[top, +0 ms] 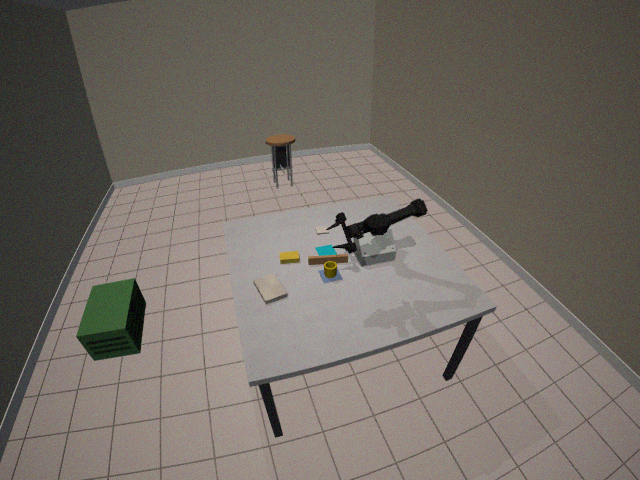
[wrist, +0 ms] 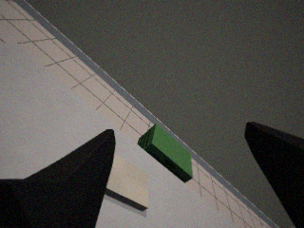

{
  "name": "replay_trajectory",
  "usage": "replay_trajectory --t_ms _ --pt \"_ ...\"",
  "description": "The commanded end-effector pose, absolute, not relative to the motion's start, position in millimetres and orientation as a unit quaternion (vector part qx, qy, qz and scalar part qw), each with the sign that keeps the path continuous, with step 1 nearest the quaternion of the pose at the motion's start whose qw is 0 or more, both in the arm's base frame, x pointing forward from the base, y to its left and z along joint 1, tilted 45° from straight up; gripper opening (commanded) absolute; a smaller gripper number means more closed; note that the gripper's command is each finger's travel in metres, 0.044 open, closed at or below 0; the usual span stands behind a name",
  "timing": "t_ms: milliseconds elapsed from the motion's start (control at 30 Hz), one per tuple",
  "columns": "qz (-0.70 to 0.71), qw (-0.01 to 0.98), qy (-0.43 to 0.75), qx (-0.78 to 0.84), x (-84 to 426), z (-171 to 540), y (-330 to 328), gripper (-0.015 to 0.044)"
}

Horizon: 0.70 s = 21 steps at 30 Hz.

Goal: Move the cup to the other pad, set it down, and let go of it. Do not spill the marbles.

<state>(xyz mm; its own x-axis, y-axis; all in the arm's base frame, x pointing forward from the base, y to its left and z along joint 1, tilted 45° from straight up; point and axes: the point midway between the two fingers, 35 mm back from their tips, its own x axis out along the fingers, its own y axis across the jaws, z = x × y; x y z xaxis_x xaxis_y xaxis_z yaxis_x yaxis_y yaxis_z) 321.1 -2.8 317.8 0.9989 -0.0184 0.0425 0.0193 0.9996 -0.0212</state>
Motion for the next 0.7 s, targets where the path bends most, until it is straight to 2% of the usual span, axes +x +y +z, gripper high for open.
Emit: replay_trajectory --t_ms 0,133,267,367,500,600,667 --pt "-0.006 1.000 -0.014 -0.006 322.9 314.7 -2.2 0.0374" --pt "0.039 0.985 0.136 0.098 348.5 249.8 8.5 0.0269" --pt "0.053 0.914 0.317 0.246 354.7 174.4 20.5 0.0166" --pt "0.033 0.820 0.441 0.363 345.1 126.1 29.6 0.0166" --pt "-0.029 0.641 0.574 0.509 321.8 79.1 42.5 0.0166" --pt "-0.092 0.483 0.637 0.594 304.0 58.7 51.5 0.0166" --pt "-0.105 0.450 0.646 0.607 299.7 55.3 52.7 0.0166"
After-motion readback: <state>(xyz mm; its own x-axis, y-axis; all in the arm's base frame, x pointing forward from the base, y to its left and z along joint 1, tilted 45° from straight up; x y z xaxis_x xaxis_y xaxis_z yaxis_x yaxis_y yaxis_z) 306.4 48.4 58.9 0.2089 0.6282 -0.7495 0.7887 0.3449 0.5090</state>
